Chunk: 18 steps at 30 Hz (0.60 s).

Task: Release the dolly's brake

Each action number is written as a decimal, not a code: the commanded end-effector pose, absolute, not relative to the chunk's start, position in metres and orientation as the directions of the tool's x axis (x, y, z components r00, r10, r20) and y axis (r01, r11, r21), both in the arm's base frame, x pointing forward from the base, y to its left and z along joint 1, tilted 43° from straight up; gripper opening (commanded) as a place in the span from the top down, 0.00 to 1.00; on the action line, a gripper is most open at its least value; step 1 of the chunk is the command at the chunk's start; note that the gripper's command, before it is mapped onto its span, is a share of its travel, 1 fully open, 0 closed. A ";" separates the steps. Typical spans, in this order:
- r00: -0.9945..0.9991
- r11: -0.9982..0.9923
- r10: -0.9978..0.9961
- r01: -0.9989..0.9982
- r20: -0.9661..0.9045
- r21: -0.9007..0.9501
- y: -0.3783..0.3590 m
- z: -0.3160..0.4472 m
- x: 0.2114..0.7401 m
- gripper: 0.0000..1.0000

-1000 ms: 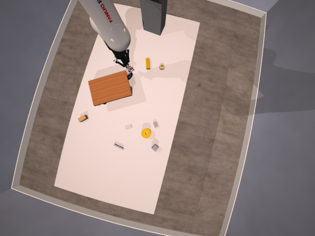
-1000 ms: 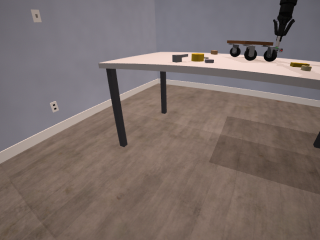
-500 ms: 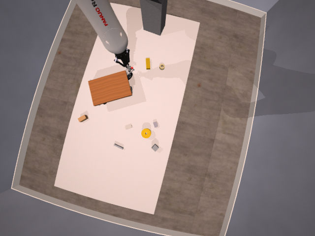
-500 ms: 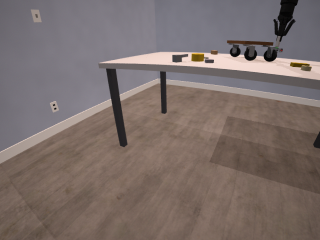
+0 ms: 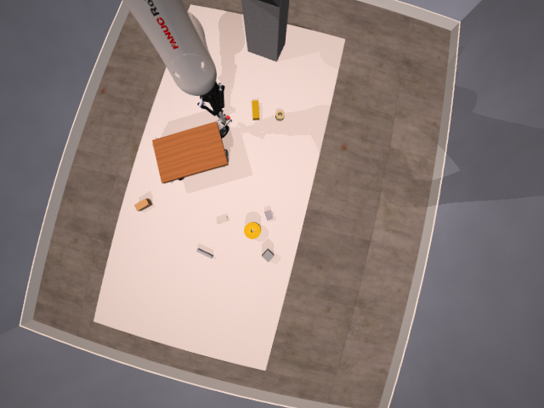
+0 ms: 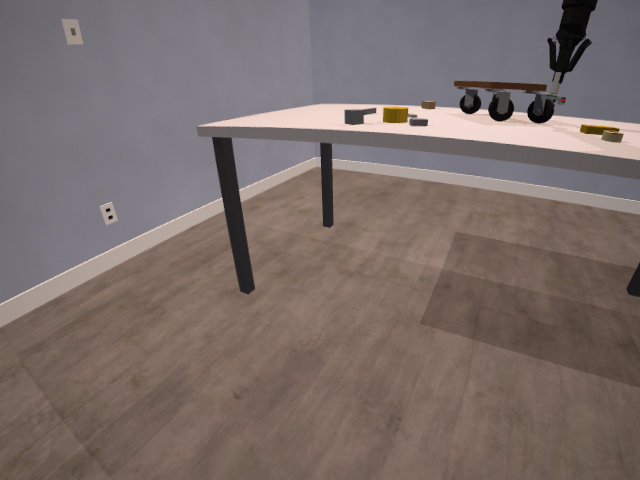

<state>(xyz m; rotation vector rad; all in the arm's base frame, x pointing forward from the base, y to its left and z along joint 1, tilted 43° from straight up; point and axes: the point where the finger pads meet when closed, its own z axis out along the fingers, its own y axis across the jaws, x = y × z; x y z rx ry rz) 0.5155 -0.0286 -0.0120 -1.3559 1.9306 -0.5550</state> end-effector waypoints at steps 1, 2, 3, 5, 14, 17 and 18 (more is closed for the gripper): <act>-0.277 0.357 -0.934 -0.671 -0.226 -0.650 -0.028 -0.011 0.515 1.00; -0.277 0.357 -0.934 -0.671 -0.226 -0.650 -0.028 -0.012 0.515 1.00; -0.277 0.357 -0.934 -0.671 -0.226 -0.650 -0.028 -0.012 0.515 1.00; -0.277 0.357 -0.934 -0.671 -0.226 -0.650 -0.027 -0.012 0.515 1.00; -0.277 0.357 -0.934 -0.671 -0.226 -0.650 -0.026 -0.012 0.514 1.00; -0.277 0.357 -0.934 -0.671 -0.226 -0.650 -0.026 -0.012 0.514 1.00; -0.277 0.357 -0.934 -0.671 -0.226 -0.650 -0.026 -0.012 0.514 1.00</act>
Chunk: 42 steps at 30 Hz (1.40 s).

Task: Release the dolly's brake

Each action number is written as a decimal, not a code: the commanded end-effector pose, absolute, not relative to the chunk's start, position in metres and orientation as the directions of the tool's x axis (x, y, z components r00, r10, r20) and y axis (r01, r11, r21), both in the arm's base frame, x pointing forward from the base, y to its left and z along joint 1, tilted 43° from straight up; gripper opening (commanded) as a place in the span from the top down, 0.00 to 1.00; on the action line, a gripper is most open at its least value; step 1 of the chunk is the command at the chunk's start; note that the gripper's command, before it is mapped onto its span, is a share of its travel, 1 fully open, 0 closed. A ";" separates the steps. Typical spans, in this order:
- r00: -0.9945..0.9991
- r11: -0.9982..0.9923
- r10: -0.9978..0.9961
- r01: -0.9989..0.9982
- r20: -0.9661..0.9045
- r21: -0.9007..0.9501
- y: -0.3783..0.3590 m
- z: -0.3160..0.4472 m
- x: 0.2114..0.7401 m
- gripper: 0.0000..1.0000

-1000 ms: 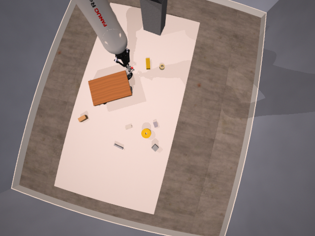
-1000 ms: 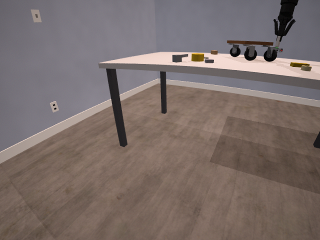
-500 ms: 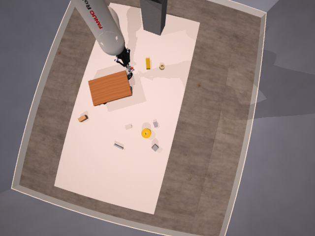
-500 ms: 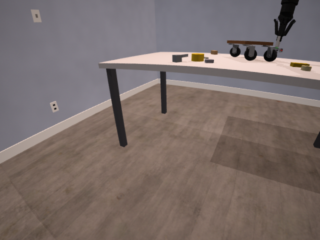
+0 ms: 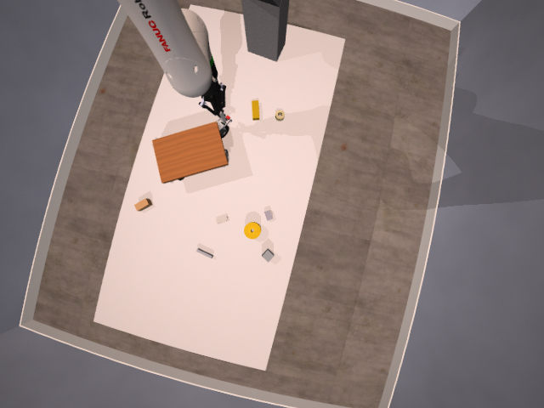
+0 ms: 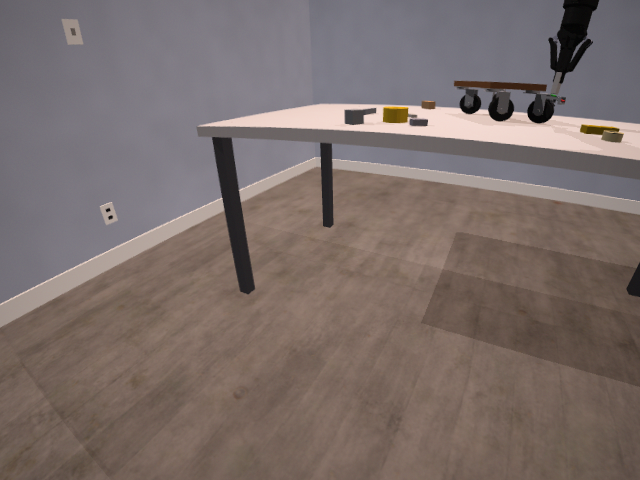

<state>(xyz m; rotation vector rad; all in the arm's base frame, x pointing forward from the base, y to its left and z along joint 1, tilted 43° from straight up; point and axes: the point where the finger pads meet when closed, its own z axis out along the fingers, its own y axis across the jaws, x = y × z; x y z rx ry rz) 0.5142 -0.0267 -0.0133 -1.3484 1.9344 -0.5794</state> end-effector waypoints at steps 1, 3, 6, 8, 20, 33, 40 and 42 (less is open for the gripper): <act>-0.277 0.357 -0.934 -0.671 -0.226 -0.650 -0.026 -0.012 0.514 1.00; -0.277 0.357 -0.934 -0.671 -0.226 -0.650 -0.026 -0.012 0.514 1.00; -0.277 0.357 -0.934 -0.671 -0.226 -0.650 -0.026 -0.012 0.514 1.00; -0.277 0.357 -0.934 -0.671 -0.226 -0.650 -0.026 -0.012 0.514 1.00; -0.277 0.357 -0.934 -0.671 -0.226 -0.650 -0.026 -0.012 0.514 1.00; -0.277 0.357 -0.934 -0.671 -0.226 -0.650 -0.026 -0.013 0.514 1.00; -0.277 0.357 -0.934 -0.671 -0.226 -0.650 -0.027 -0.015 0.516 1.00; -0.277 0.357 -0.934 -0.671 -0.226 -0.650 -0.027 -0.015 0.517 1.00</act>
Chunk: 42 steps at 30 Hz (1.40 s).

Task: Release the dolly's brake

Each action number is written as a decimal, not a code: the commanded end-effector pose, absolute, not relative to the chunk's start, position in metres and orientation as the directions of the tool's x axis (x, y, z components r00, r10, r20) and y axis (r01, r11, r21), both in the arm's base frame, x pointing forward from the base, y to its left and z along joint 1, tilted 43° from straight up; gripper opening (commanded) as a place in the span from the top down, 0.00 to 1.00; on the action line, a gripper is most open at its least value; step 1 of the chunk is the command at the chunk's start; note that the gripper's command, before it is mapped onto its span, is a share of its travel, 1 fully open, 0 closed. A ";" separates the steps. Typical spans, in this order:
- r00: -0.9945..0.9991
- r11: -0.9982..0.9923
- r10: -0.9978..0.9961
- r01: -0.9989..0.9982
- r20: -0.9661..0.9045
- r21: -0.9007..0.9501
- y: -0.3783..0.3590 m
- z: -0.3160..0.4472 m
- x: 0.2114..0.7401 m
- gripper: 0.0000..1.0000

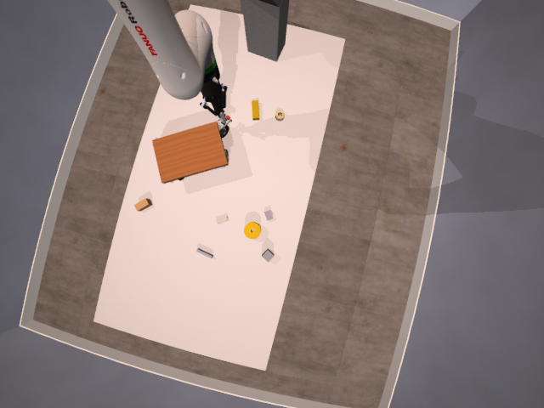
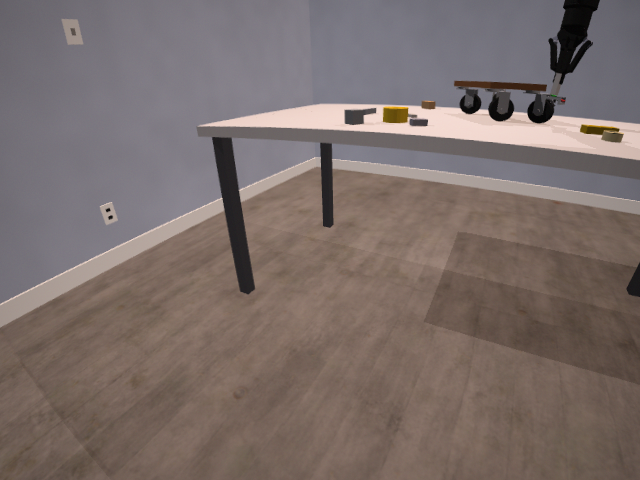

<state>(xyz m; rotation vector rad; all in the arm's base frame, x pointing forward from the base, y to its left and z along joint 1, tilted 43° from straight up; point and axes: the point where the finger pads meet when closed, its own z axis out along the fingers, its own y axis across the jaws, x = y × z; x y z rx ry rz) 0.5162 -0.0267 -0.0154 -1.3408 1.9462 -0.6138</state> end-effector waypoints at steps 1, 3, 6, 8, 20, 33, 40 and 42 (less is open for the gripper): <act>-0.277 0.357 -0.934 -0.671 -0.226 -0.650 -0.027 -0.016 0.517 1.00; -0.277 0.357 -0.934 -0.671 -0.226 -0.650 -0.027 -0.016 0.518 1.00; -0.277 0.357 -0.934 -0.671 -0.226 -0.650 -0.027 -0.017 0.518 1.00; -0.277 0.357 -0.934 -0.671 -0.226 -0.650 -0.027 -0.017 0.519 1.00; -0.277 0.357 -0.934 -0.671 -0.226 -0.650 -0.027 -0.017 0.518 1.00; -0.277 0.357 -0.934 -0.671 -0.226 -0.650 -0.025 0.012 0.491 1.00; -0.277 0.357 -0.934 -0.671 -0.226 -0.650 -0.025 0.026 0.477 1.00; -0.277 0.357 -0.934 -0.671 -0.226 -0.650 -0.025 0.030 0.474 1.00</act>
